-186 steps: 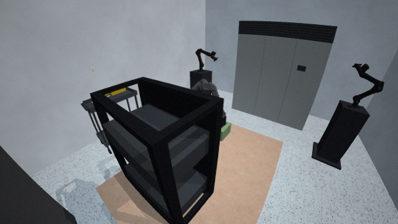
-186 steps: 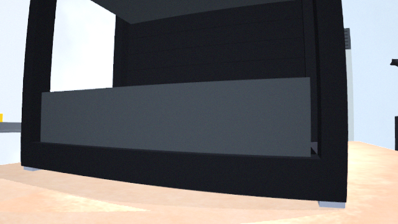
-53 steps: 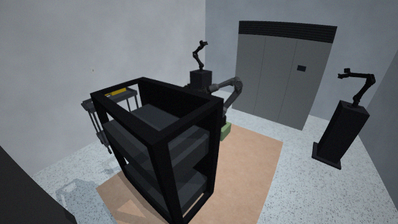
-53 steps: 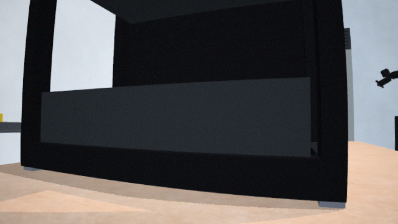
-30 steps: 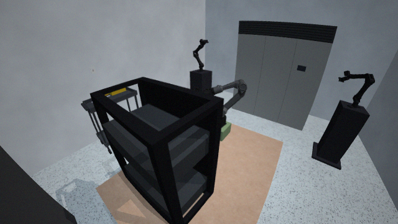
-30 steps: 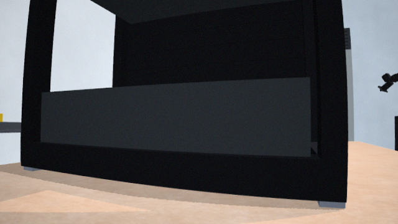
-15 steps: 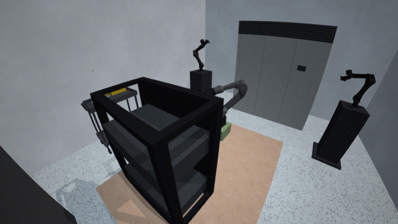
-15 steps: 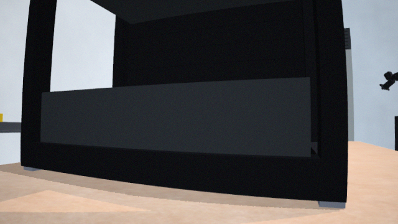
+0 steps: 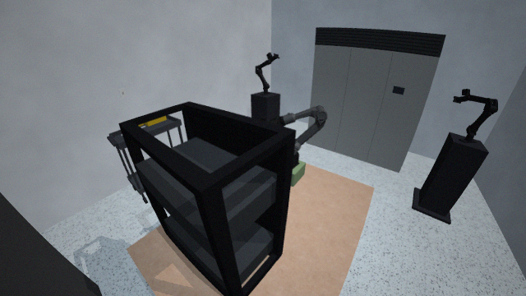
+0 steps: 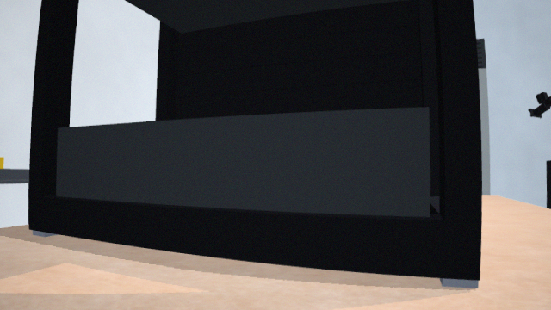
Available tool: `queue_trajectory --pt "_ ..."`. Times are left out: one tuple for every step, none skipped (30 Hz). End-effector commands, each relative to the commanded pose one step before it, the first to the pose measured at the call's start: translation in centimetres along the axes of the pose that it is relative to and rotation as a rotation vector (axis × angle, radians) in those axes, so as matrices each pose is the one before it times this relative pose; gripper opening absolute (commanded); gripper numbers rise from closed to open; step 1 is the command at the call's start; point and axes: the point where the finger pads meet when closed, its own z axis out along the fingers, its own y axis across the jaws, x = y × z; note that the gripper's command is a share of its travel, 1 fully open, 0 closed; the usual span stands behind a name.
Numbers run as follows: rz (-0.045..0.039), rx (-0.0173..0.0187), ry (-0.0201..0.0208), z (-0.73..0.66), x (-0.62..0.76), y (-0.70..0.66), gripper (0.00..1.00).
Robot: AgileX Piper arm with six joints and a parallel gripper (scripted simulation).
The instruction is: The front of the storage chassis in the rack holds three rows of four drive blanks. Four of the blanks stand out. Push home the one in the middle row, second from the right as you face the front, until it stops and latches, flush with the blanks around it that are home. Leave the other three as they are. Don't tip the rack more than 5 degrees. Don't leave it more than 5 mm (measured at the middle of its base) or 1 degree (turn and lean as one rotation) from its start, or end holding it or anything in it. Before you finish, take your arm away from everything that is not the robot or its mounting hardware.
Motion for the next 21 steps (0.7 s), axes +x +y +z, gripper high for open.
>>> queue_trajectory --pt "-0.00073 0.00105 -0.00082 -0.048 -0.077 -0.011 1.0" --pt "0.0 0.0 0.0 0.0 0.0 0.0 1.0" --pt "0.0 0.00001 0.0 0.003 0.001 0.0 1.0" --pt "-0.00002 0.00003 -0.00002 0.017 0.007 0.001 1.0" --pt "-0.00004 0.00007 -0.00004 0.044 0.018 0.003 1.0" --pt "-0.00006 0.0001 -0.00007 0.081 0.032 0.006 1.0" --pt "-0.00008 0.00006 -0.0001 0.126 0.048 0.012 1.0" --pt "-0.00008 -0.0001 -0.00013 0.178 0.064 0.022 1.0" --pt "-0.00003 0.00016 -0.00002 0.243 0.094 0.019 1.0" --pt "0.00001 -0.00008 0.0 0.31 0.115 0.032 1.0" --pt "0.00001 -0.00008 0.0 0.392 0.146 0.04 1.0" --pt "0.0 0.00002 0.0 0.488 0.184 0.047 1.0" --pt "0.0 0.00006 -0.00001 0.563 0.213 0.053 1.0" --pt "0.0 -0.00001 0.0 0.636 0.239 0.062 1.0" --pt "0.0 -0.00003 0.0 0.714 0.268 0.07 1.0" --pt "0.0 -0.00004 0.00001 0.788 0.296 0.078 1.0" --pt "0.0 0.0 0.0 0.0 0.0 0.0 1.0" --pt "0.0 0.0 0.0 0.0 0.0 0.0 1.0" --pt "0.0 0.00002 -0.00001 0.831 0.313 0.079 1.0" --pt "0.0 0.0 0.0 0.863 0.325 0.083 1.0" --pt "0.0 -0.00001 0.0 0.884 0.332 0.086 1.0"
